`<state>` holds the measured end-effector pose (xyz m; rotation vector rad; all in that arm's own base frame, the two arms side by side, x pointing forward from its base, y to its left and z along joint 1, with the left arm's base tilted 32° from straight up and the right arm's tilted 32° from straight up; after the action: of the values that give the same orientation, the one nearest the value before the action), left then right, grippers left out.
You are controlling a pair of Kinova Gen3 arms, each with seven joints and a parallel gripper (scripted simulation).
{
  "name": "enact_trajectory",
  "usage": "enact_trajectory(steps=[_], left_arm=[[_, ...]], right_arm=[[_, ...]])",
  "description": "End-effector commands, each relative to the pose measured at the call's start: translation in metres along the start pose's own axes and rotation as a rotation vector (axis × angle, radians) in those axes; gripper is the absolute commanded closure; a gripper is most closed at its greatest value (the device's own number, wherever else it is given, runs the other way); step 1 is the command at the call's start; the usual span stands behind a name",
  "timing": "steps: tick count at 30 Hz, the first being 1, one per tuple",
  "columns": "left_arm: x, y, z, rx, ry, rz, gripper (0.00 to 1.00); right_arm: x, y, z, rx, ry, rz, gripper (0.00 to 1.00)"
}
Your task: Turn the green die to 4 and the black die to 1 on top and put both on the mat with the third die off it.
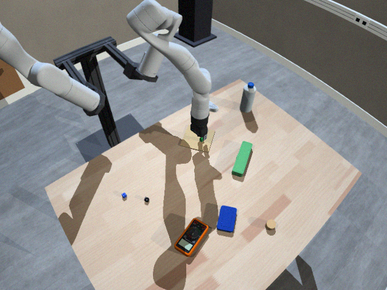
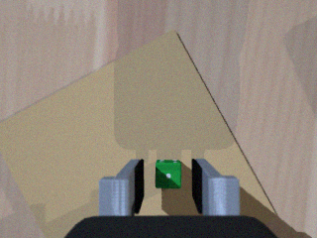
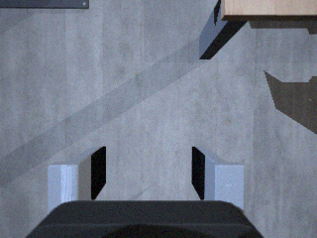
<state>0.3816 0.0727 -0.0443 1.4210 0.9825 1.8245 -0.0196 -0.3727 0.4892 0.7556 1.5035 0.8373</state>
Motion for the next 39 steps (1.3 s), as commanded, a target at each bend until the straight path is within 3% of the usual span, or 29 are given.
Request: enact_trajectory(steps=[1, 18, 27, 34, 39], left_arm=[[0.000, 0.001, 0.001, -0.001, 0.000, -0.001, 0.36], [-0.001, 0.003, 0.001, -0.001, 0.000, -0.001, 0.36], [-0.001, 0.024, 0.001, -0.001, 0.000, -0.001, 0.36], [-0.001, 0.051, 0.001, -0.001, 0.000, -0.001, 0.36], [-0.001, 0.057, 0.001, -0.001, 0.000, -0.001, 0.36]], right_arm=[[0.000, 0.001, 0.000, 0.000, 0.000, -0.002, 0.00], [0.000, 0.001, 0.000, 0.000, 0.000, -0.002, 0.00], [0.000, 0.001, 0.000, 0.000, 0.000, -0.002, 0.00], [0.000, 0.001, 0.000, 0.000, 0.000, -0.002, 0.00], [0.000, 0.001, 0.000, 0.000, 0.000, -0.002, 0.00]])
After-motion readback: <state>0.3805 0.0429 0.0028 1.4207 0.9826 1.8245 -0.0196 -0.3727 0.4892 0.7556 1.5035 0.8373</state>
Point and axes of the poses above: on each arm, the point where the finger pads meet when closed, its own y axis back along the fingers, its own z axis across the jaws, x = y × z, the point moved 8 cm from there along y, back along the fingers, and after that the axes turned 8 degrees about y, right-handed, at the moved point
